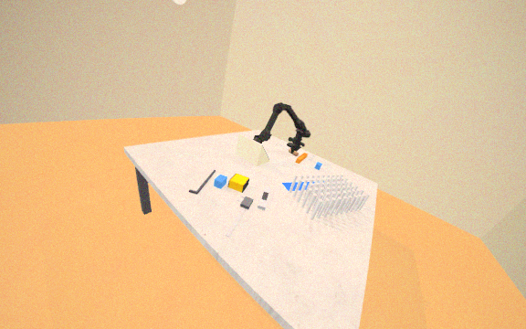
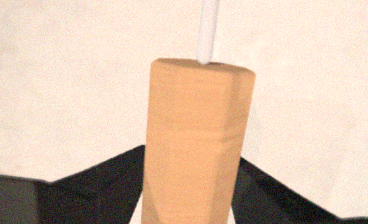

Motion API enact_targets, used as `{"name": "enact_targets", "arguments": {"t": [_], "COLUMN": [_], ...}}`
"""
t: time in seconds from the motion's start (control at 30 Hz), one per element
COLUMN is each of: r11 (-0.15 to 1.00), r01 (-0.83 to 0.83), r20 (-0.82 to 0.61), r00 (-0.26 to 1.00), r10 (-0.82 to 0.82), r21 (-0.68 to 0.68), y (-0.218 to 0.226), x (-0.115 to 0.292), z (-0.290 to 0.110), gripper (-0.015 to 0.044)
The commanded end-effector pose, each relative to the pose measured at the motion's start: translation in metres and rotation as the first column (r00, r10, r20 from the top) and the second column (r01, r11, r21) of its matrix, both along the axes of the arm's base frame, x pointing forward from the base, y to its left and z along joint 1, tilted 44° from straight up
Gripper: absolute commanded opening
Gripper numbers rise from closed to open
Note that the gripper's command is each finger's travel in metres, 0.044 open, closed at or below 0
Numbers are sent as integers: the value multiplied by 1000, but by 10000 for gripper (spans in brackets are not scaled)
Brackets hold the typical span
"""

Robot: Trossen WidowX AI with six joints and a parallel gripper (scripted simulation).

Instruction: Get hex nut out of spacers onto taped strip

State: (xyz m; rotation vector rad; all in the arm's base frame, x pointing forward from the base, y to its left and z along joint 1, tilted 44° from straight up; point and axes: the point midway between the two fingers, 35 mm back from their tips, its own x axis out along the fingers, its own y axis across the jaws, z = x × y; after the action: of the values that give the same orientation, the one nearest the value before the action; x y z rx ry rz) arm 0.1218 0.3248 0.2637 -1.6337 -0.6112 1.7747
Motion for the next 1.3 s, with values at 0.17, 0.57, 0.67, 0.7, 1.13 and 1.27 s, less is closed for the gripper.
{"name": "enact_targets", "arguments": {"t": [0.17,0.57,0.67,0.7,1.13,1.27], "r11": [1000,1000,1000,1000,1000,1000], "r01": [0,0,0,0,0,-22], "r20": [0,2,2,2,2,-17], "r00": [1000,1000,1000,1000,1000,1000], "r10": [0,0,0,0,0,23], "r21": [0,-3,-3,-3,-3,22], "y": [0,-49,-49,-49,-49,-49], "x": [0,1,1,1,1,2], "z": [1,49,49,49,49,47], "gripper": [394,440,440,440,440,440]}}
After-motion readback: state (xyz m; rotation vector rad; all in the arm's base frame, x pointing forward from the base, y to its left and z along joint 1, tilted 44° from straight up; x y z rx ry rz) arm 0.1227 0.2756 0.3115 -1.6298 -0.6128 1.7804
